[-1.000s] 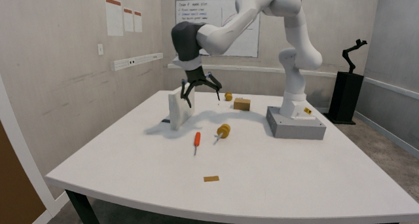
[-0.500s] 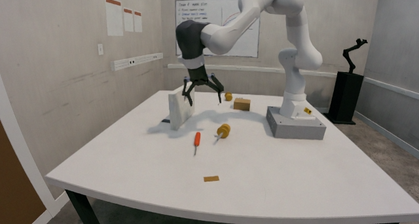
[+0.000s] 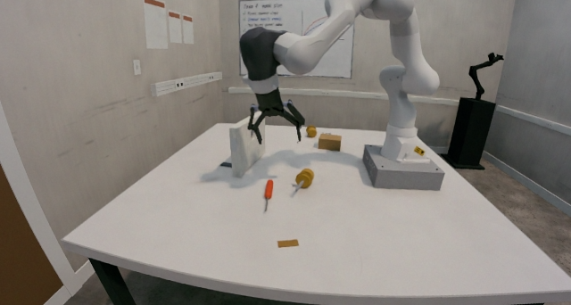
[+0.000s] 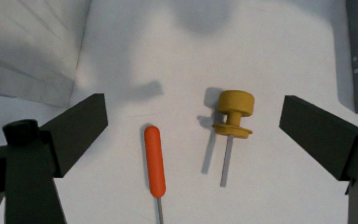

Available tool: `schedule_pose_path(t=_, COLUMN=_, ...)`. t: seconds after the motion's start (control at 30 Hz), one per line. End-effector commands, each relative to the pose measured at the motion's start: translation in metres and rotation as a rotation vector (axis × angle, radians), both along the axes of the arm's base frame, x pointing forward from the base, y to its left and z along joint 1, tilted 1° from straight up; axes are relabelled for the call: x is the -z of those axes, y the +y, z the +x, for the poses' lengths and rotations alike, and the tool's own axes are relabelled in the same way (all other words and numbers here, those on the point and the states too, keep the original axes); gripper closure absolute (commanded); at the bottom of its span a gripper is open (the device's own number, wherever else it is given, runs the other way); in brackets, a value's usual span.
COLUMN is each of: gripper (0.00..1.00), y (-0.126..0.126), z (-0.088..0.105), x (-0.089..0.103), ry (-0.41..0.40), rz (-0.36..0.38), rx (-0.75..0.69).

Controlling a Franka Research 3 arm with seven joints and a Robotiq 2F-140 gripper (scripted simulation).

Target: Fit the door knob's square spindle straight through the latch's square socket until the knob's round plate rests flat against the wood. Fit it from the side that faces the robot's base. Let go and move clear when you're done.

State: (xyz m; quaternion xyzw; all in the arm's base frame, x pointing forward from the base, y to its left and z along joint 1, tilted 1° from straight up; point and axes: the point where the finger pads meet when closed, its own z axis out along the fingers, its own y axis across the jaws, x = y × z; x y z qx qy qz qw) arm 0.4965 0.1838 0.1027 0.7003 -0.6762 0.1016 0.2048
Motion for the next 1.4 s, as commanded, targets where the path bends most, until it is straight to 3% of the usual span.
schedule_pose_path(t=0.0, gripper=0.0, y=0.001, z=0.001, x=-0.001, ry=-0.009, rz=0.003, rx=0.013)
schedule_pose_path(t=0.03, gripper=0.0, y=-0.001, z=-0.007, x=-0.001, ry=-0.074, rz=0.025, rx=0.141)
schedule_pose_path(t=0.97, gripper=0.0, y=-0.001, z=-0.007, x=-0.001, ry=-0.074, rz=0.025, rx=0.141)
schedule_pose_path(t=1.0, gripper=0.0, y=-0.004, z=-0.016, x=-0.002, ry=-0.135, rz=0.049, rx=0.275)
schedule_pose_path(t=1.37, gripper=0.0, y=-0.004, z=-0.016, x=-0.002, ry=-0.135, rz=0.049, rx=0.275)
